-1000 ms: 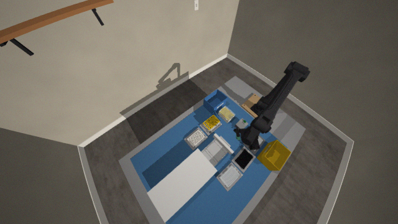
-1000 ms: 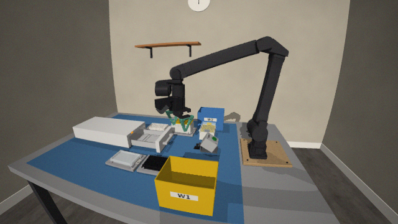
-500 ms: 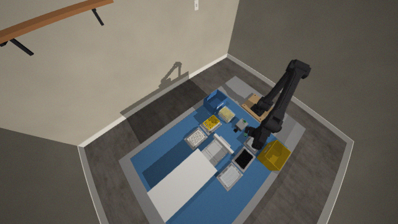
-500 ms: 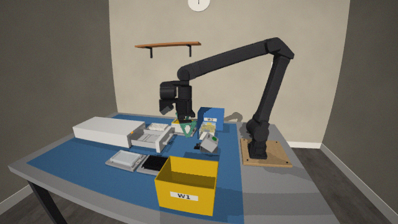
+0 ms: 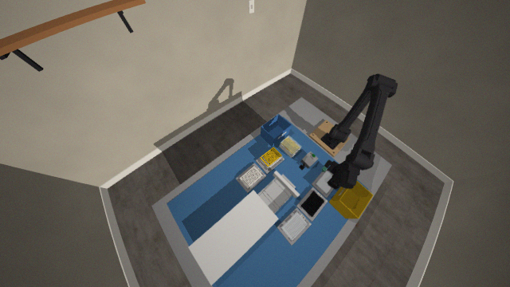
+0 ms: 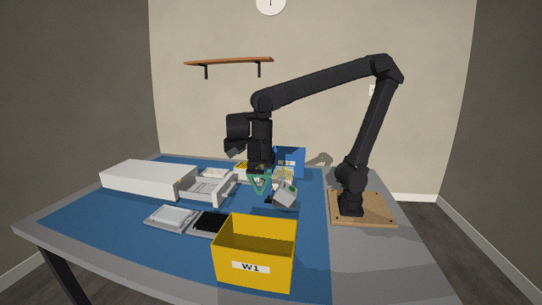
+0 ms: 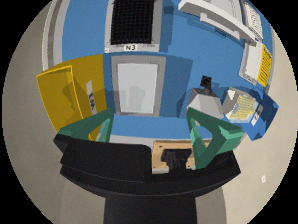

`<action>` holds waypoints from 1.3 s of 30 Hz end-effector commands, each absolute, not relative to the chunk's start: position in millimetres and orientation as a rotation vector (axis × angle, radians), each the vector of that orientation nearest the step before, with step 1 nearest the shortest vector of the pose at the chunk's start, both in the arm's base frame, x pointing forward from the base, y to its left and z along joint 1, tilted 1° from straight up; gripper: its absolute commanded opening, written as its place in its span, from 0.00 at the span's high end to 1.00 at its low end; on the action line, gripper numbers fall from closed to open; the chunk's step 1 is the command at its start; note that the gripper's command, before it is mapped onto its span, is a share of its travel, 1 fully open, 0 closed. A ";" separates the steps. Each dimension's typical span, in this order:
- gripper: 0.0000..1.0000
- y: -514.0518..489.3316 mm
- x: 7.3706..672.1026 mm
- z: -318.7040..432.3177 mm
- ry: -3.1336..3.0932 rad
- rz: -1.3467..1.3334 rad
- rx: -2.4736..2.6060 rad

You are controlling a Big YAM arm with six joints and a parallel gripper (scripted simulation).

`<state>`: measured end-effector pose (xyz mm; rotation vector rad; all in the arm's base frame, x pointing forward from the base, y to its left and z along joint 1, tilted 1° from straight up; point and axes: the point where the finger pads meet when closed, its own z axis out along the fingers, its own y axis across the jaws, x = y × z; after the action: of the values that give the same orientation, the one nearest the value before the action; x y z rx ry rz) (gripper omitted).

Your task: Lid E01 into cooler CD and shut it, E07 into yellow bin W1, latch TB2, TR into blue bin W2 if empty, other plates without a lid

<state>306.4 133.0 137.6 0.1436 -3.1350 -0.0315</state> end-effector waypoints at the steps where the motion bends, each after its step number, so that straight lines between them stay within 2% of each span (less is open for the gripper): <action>1: 0.00 137.3 303.8 146.4 -3.152 -0.042 0.035; 10: 0.00 162.2 278.2 146.4 -3.153 -0.046 0.035; 20: 0.00 167.9 288.9 152.8 -3.174 -0.064 0.035; 39: 0.00 166.8 280.8 114.6 -3.145 -0.039 0.029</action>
<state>277.9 161.7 118.0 0.0396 -3.1370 -0.0320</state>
